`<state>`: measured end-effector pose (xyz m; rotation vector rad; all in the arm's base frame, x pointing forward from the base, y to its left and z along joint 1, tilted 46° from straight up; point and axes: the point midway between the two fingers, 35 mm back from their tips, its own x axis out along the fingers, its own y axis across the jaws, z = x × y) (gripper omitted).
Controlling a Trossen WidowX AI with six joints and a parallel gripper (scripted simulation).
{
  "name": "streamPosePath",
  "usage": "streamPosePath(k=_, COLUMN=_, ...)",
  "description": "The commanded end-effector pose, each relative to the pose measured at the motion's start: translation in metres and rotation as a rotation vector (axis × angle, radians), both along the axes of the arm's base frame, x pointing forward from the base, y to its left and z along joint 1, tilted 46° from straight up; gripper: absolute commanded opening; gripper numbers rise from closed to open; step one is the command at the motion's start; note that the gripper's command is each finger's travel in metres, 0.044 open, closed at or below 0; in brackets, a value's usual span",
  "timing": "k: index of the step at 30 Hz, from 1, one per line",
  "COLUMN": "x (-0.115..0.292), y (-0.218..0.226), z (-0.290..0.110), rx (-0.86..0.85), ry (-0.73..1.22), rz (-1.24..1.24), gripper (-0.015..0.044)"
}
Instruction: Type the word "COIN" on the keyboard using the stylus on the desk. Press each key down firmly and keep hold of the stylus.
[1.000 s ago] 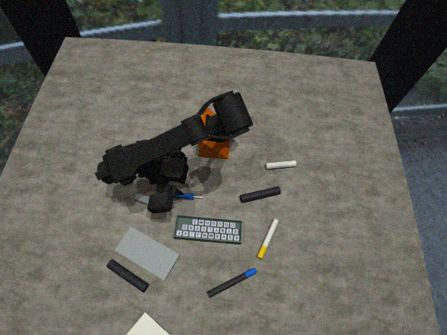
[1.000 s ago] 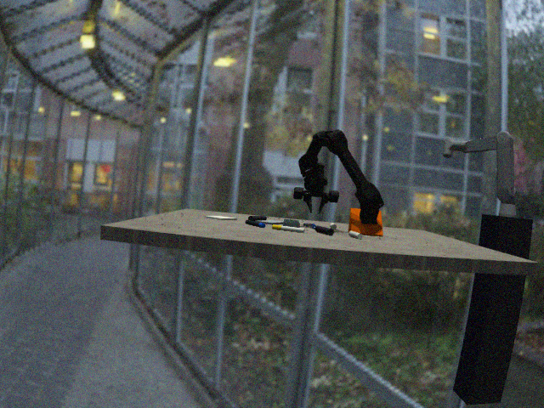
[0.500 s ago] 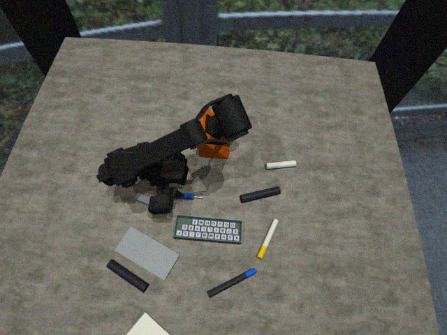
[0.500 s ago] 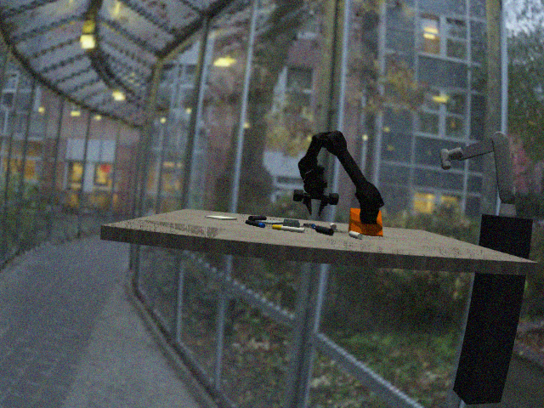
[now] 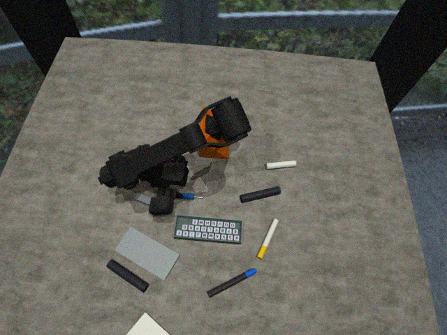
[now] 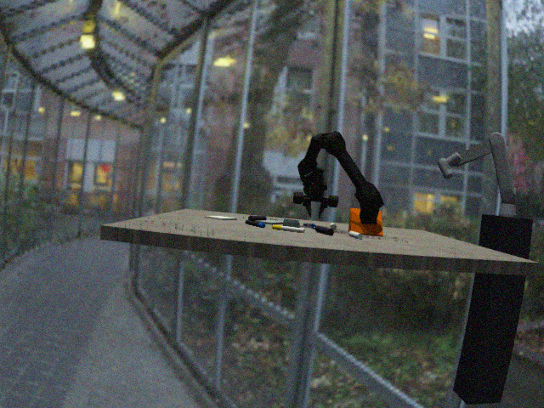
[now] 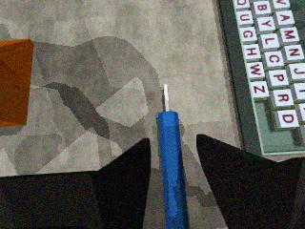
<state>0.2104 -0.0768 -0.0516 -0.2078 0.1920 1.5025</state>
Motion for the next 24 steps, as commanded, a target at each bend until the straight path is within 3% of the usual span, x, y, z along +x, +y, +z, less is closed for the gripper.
streamPosePath(k=1, x=0.000, y=0.004, z=-0.003, rx=0.004, ry=0.004, rz=-0.001, gripper=0.0150)
streamPosePath(k=24, x=0.001, y=0.015, z=-0.013, rx=0.004, ry=0.004, rz=-0.001, gripper=0.0150)
